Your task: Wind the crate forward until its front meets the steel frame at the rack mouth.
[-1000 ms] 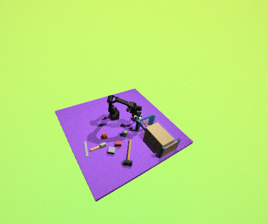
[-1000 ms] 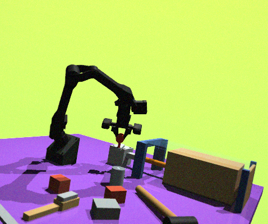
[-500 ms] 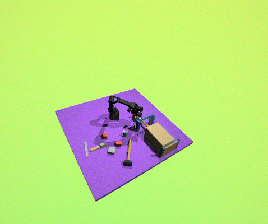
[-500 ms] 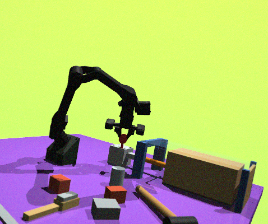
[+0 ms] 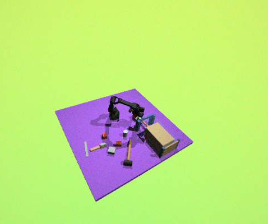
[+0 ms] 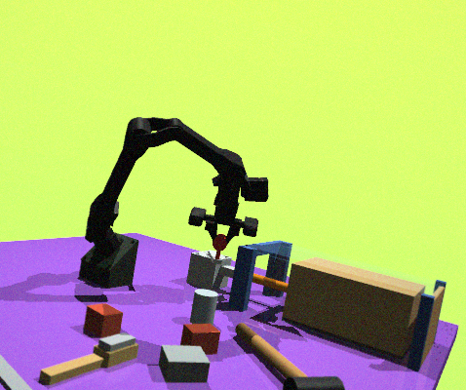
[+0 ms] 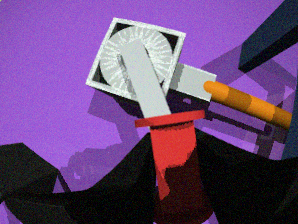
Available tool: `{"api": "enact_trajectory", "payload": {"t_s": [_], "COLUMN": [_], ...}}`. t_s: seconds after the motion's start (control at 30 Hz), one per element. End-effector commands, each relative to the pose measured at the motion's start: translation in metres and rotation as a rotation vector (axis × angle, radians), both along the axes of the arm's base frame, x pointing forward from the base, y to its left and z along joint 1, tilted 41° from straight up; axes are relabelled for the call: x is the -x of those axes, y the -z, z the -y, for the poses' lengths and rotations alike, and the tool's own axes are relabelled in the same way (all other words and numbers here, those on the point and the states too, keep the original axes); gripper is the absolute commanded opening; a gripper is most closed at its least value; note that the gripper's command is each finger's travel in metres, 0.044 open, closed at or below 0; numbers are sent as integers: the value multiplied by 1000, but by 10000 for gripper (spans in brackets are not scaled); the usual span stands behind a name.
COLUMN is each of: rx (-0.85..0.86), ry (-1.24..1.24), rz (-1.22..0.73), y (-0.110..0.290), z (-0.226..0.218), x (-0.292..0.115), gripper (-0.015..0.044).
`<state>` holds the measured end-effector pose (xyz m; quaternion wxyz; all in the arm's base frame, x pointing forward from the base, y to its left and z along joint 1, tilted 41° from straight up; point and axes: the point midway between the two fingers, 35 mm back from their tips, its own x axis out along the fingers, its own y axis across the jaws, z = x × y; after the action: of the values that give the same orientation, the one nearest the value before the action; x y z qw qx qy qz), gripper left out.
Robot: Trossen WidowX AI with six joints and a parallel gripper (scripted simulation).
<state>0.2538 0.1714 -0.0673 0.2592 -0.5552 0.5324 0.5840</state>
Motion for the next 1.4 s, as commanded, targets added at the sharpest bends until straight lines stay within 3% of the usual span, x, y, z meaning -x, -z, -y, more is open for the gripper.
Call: {"api": "enact_trajectory", "payload": {"t_s": [0.0,1.37], "rx": [-3,-6], "ry": [-9,-9], "rz": [16,18], "y": [8,37], "z": [-4,-39], "x": [-10,-34], "gripper": [0,0]}}
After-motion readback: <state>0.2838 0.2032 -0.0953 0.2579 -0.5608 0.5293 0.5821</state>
